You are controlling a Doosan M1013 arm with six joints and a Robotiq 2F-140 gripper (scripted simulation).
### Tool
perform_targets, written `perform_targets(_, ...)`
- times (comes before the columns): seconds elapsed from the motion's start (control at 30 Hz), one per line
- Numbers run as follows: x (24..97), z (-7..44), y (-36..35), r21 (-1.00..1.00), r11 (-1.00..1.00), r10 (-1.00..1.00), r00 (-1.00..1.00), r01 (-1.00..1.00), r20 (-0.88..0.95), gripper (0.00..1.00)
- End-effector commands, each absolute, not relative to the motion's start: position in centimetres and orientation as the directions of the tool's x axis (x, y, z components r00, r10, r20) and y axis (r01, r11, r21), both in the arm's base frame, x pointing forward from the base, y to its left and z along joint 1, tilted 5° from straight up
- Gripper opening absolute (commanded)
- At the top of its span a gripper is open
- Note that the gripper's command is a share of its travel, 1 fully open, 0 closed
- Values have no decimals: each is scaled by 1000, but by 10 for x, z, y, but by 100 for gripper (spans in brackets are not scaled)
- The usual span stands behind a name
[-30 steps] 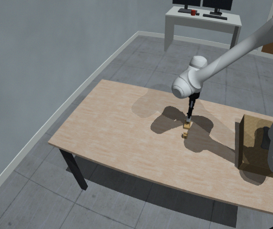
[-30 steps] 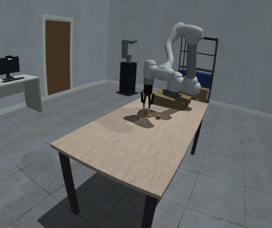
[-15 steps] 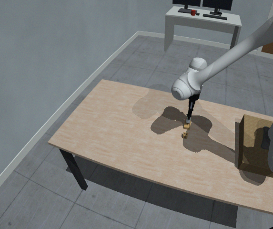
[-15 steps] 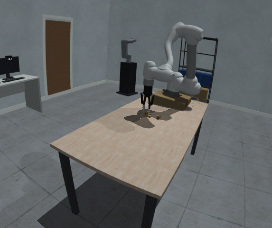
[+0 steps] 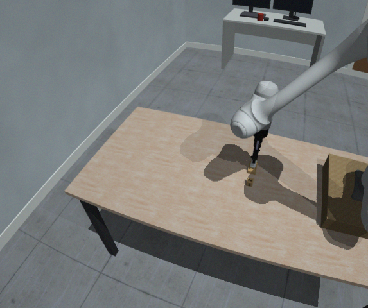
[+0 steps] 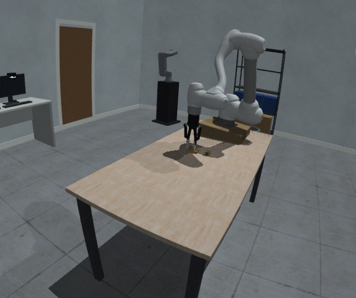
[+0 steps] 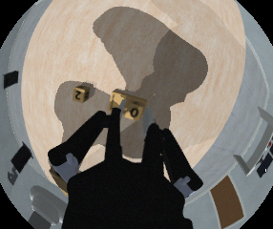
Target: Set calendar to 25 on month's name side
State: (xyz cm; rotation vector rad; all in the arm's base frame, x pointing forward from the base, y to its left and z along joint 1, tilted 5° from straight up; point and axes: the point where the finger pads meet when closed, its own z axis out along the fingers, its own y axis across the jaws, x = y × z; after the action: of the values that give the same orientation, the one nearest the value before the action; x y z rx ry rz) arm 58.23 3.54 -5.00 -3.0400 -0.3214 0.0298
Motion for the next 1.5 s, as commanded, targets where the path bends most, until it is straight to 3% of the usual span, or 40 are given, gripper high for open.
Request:
perform_targets(0.0,582,-50,36,-86,-974,210,978,208,-10,35)
perform_targets(1.17,582,-50,36,-86,-974,210,978,208,-10,35)
perform_targets(1.2,582,-50,36,-86,-974,210,978,208,-10,24)
perform_targets(1.47,582,-50,36,-86,-974,210,978,208,-10,24)
